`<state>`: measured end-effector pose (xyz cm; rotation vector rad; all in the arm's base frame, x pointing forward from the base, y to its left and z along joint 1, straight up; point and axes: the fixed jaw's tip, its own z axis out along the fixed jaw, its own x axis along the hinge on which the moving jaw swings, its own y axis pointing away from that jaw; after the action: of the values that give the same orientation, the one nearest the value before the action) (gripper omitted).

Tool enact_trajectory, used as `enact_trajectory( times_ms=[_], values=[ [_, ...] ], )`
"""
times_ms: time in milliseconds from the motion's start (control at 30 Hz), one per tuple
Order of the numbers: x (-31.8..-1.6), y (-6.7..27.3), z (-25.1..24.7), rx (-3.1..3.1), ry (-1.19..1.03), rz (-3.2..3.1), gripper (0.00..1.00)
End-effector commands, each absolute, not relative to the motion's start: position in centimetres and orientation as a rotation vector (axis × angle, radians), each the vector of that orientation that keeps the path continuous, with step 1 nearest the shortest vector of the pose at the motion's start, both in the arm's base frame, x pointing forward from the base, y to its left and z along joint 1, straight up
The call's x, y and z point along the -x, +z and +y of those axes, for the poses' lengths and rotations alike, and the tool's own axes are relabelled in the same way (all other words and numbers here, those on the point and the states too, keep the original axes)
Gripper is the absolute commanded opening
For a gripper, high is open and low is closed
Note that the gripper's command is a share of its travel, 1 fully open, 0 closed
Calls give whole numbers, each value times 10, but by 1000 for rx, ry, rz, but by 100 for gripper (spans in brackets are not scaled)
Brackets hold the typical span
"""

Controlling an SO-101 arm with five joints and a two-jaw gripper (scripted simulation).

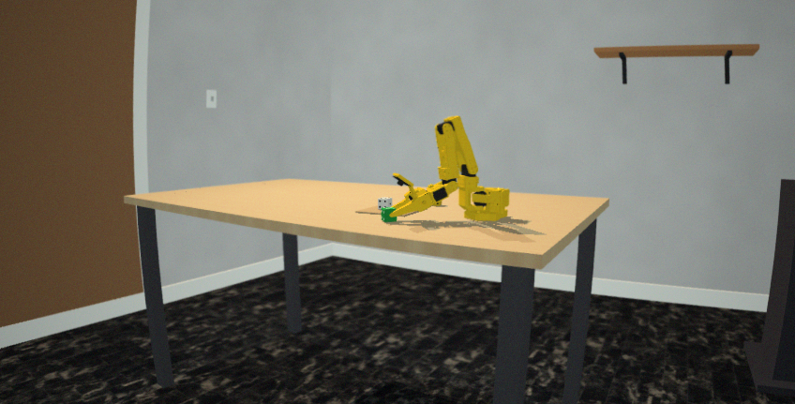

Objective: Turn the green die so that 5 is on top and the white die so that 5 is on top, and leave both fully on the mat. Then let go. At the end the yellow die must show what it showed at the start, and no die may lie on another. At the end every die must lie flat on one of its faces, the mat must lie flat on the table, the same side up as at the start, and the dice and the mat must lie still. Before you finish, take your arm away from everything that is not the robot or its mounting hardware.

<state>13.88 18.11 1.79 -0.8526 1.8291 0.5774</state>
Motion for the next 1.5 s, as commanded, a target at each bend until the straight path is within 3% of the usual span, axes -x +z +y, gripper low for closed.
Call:
enact_trajectory(
  times_ms=[0,1000,1300,1467],
  values=[
    [-143,23,183,838,580,1793,0],
    [-143,22,183,838,580,1793,0],
    [-143,22,183,838,580,1793,15],
    [-143,22,183,838,580,1793,17]
  ],
)
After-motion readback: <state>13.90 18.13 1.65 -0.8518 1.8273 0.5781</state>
